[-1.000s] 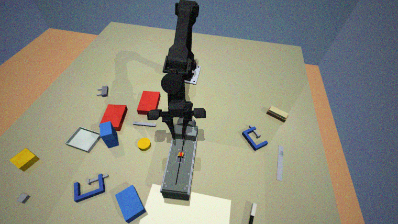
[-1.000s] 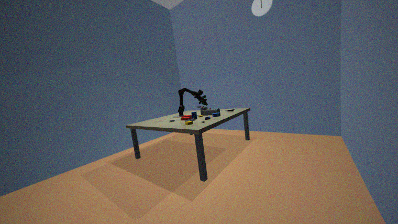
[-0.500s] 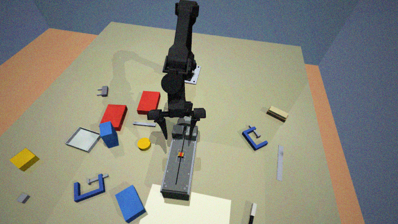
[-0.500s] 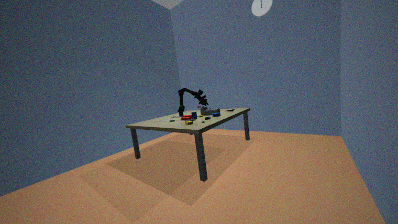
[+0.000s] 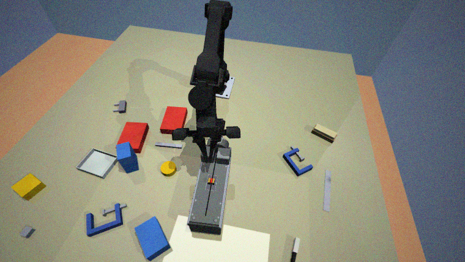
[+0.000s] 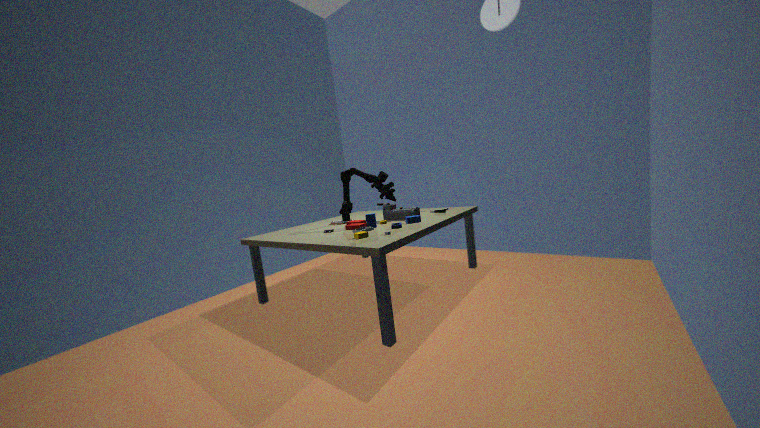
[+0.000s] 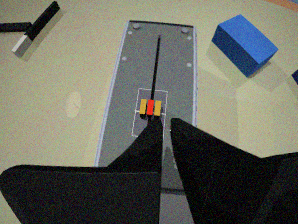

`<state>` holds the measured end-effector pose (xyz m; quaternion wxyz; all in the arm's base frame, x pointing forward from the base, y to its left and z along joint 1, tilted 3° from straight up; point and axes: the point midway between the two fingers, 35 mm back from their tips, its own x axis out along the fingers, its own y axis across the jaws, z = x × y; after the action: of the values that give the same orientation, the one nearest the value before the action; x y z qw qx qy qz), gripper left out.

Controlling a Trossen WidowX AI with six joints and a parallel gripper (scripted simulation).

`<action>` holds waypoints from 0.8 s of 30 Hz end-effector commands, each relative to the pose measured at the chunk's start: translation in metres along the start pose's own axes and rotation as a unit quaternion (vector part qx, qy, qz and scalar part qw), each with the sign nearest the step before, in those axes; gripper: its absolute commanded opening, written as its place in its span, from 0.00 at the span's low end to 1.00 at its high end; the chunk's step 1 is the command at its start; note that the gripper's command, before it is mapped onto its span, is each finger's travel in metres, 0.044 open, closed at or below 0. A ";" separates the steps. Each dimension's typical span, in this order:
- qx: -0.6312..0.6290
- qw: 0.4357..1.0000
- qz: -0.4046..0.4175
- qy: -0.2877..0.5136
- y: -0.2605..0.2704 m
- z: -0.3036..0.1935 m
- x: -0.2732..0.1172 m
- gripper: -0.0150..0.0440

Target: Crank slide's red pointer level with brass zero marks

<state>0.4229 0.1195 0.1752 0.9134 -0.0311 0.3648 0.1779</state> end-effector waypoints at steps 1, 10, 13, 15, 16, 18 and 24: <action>0.000 1.000 0.000 0.000 0.000 0.000 0.000 0.25; 0.000 1.000 0.000 0.000 0.000 0.000 0.000 0.25; 0.000 1.000 0.000 0.000 0.000 0.000 0.000 0.25; 0.000 1.000 0.000 0.000 0.000 0.000 0.000 0.25; 0.000 1.000 0.000 0.000 0.000 0.000 0.000 0.25; 0.000 1.000 0.000 0.000 0.000 0.000 0.000 0.34; 0.000 1.000 0.000 0.000 0.000 0.000 0.000 0.61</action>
<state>0.4228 0.1197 0.1753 0.9133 -0.0307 0.3648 0.1786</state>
